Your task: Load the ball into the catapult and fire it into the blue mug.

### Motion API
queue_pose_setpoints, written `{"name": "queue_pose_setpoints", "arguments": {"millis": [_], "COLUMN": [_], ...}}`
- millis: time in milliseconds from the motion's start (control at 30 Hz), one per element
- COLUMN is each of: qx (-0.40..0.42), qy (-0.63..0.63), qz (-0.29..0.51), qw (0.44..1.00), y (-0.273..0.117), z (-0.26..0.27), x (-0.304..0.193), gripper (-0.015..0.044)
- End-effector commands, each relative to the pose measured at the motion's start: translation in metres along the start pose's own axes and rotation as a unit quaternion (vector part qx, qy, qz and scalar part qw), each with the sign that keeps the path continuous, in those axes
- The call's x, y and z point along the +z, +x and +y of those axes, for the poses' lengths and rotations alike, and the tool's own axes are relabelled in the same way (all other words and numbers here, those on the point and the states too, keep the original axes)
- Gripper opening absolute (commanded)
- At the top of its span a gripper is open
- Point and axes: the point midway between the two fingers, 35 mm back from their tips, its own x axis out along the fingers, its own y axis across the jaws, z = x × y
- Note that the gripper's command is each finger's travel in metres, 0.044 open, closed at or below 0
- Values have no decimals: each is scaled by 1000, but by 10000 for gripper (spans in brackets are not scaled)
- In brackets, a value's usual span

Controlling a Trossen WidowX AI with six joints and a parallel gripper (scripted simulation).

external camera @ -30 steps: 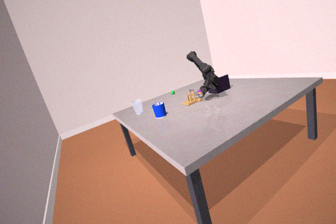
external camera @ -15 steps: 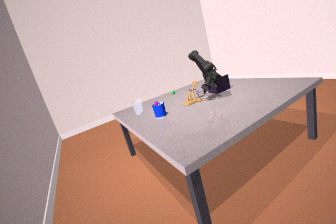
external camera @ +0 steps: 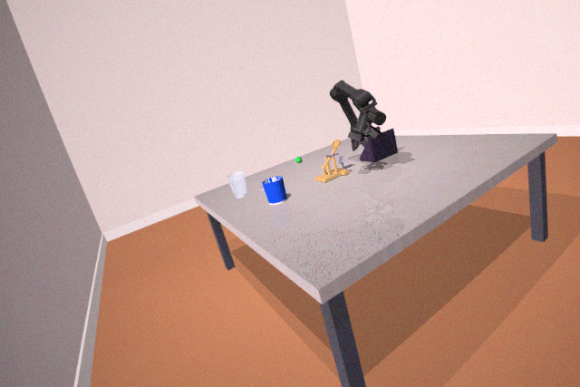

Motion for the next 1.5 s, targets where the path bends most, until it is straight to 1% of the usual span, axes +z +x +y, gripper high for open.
{"name": "queue_pose_setpoints", "arguments": {"millis": [0,233,533,833,1133,1467], "qx": [-12,-28,-43,-53,-58,-60], "qy": [53,157,292,424,548,674], "qz": [-23,-66,-116,-161,-198,-231], "qw": [998,985,948,890,810,700], "y": [-5,-12,-19,-24,-26,-24], "z": [-14,-44,-81,-117,-147,-174], "x": [-6,-16,-39,-71,-112,-167], "gripper": [263,440,440,440,440,440]}}
